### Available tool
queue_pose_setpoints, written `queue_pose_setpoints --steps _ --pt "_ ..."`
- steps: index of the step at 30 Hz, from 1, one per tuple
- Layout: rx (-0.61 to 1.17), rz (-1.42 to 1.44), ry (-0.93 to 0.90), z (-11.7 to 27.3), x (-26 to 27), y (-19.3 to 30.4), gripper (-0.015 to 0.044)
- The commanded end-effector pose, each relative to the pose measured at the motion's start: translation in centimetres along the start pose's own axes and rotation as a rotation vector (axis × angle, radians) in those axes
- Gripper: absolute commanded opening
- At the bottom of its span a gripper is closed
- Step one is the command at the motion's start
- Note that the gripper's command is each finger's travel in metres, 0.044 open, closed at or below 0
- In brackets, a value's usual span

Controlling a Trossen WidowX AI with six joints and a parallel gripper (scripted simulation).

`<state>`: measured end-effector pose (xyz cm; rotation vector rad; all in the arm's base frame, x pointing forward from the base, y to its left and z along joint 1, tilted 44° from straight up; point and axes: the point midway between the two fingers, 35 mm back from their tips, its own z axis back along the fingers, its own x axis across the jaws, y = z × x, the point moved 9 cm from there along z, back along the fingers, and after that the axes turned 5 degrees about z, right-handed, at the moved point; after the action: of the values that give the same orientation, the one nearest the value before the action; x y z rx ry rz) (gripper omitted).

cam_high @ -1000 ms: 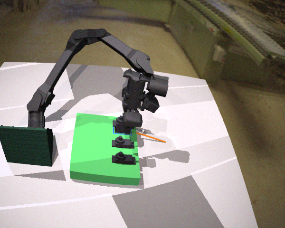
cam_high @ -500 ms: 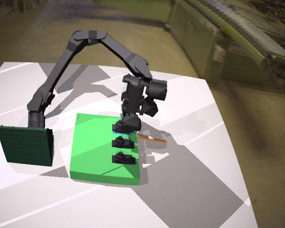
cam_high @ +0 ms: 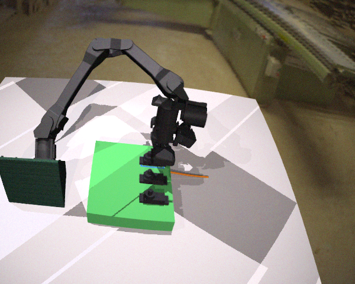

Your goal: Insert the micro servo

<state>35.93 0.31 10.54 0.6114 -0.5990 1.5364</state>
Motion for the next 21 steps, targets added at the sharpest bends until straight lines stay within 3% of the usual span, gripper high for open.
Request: queue_pose_setpoints --steps 1,4,9,13,18,21 --pt "-0.002 -0.003 -0.001 0.7 0.0 0.0 0.0187" --pt "-0.002 -0.003 0.000 3.2 0.1 0.2 0.0187" --pt "-0.002 -0.003 0.000 3.5 0.1 0.3 0.0187" --pt "-0.005 -0.010 0.001 5.1 0.0 2.4 0.0292" --pt "0.001 -0.009 0.004 9.0 0.5 8.7 0.0424" --pt "0.003 -0.008 0.001 9.9 0.9 10.9 0.0440"
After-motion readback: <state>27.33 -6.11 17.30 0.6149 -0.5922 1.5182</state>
